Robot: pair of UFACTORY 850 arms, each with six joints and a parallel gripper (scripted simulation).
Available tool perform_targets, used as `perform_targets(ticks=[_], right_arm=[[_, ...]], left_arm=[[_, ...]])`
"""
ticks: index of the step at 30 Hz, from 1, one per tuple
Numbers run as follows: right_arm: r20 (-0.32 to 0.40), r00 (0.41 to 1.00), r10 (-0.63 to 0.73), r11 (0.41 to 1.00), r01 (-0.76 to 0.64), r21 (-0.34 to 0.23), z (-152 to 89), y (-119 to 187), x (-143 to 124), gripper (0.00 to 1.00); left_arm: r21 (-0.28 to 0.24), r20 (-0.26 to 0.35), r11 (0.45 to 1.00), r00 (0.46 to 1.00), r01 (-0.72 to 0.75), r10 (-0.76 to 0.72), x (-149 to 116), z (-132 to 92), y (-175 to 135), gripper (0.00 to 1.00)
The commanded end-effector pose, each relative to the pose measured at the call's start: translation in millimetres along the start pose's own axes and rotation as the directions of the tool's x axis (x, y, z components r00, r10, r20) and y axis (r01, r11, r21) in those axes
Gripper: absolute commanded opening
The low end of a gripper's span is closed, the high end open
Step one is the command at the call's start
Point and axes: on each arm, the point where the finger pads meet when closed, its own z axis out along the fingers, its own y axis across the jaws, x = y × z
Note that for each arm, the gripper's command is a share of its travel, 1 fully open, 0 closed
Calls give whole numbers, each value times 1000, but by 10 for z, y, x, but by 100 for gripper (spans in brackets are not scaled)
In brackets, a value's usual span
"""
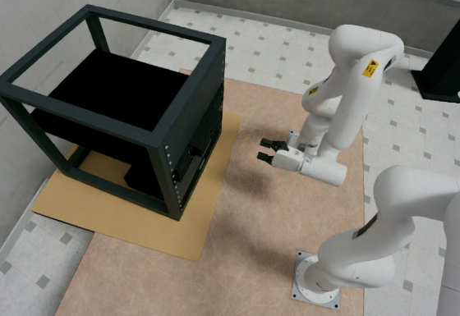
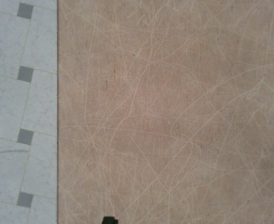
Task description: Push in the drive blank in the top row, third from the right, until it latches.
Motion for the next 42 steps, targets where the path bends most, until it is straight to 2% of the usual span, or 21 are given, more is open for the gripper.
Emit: perform_targets(ticks=[1,29,38,42], right_arm=[[14,1000,1,1000,-1,4,-8,-18,-20,100],[19,1000,0,1000,-1,5,-1,-21,-31,100],[19,1000,1,1000,-1,5,101,-2,-80,100],[19,1000,1,1000,-1,5,221,21,-139,100]], left_arm=[[0,-2,1000,1000,0,0,5,-10,0,100],[0,-2,1000,1000,0,0,5,-10,0,100],[0,-2,1000,1000,0,0,5,-10,0,100],[0,-2,1000,1000,0,0,5,-10,0,100]])
